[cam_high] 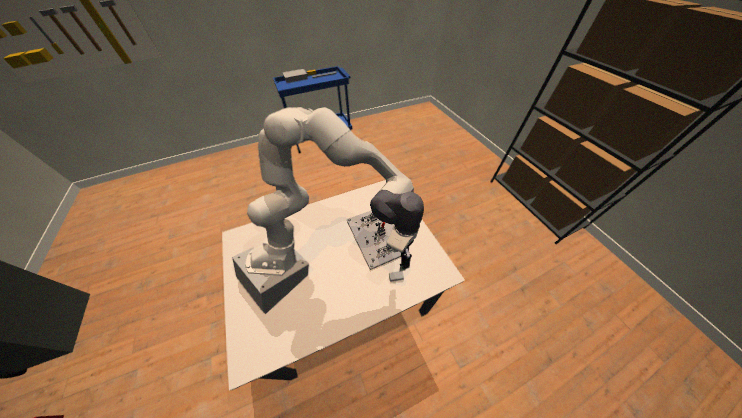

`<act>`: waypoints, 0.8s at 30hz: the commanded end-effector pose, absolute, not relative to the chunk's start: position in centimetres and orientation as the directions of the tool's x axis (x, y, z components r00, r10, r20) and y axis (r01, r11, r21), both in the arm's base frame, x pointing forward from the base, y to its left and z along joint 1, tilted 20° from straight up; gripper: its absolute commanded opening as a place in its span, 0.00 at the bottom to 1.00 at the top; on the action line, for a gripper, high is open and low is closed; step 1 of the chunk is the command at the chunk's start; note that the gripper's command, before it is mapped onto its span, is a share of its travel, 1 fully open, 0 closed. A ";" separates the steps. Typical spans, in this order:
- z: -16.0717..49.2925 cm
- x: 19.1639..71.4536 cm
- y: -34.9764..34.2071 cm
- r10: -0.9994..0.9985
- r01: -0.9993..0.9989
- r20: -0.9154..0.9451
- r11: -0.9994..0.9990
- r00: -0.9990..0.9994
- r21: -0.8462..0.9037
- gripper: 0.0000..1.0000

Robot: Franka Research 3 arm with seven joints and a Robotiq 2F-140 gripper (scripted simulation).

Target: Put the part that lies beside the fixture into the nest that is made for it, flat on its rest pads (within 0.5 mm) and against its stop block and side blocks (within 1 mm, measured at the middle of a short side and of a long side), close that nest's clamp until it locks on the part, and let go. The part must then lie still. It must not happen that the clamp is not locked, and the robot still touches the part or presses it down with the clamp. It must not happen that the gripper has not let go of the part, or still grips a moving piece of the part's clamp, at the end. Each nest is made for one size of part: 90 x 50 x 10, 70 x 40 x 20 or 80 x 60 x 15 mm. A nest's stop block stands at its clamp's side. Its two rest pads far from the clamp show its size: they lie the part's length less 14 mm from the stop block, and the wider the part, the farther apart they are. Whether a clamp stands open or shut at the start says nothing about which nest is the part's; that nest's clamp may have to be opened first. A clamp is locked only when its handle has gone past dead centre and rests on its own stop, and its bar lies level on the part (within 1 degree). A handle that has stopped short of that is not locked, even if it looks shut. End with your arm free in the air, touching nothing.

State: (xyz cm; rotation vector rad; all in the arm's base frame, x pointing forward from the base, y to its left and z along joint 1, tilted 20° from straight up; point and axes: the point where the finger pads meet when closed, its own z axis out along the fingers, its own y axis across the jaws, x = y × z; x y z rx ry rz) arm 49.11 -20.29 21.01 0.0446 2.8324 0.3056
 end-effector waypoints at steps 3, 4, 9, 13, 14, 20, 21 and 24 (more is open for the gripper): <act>21.1 49.2 -20.4 0.126 0.065 -0.267 0.972 -0.956 0.226 0.58; 21.1 49.2 -20.4 0.126 0.065 -0.267 0.972 -0.956 0.226 0.58; 21.1 49.2 -20.4 0.126 0.065 -0.267 0.972 -0.956 0.226 0.58; 21.1 49.2 -20.5 0.126 0.065 -0.267 0.972 -0.956 0.226 0.58; 21.1 49.2 -20.5 0.126 0.065 -0.267 0.972 -0.956 0.226 0.58; 21.1 49.3 -20.6 0.126 0.065 -0.267 0.972 -0.956 0.226 0.58; 21.1 49.3 -20.6 0.126 0.065 -0.267 0.972 -0.956 0.226 0.58; 21.1 49.3 -20.6 0.126 0.065 -0.267 0.972 -0.956 0.226 0.58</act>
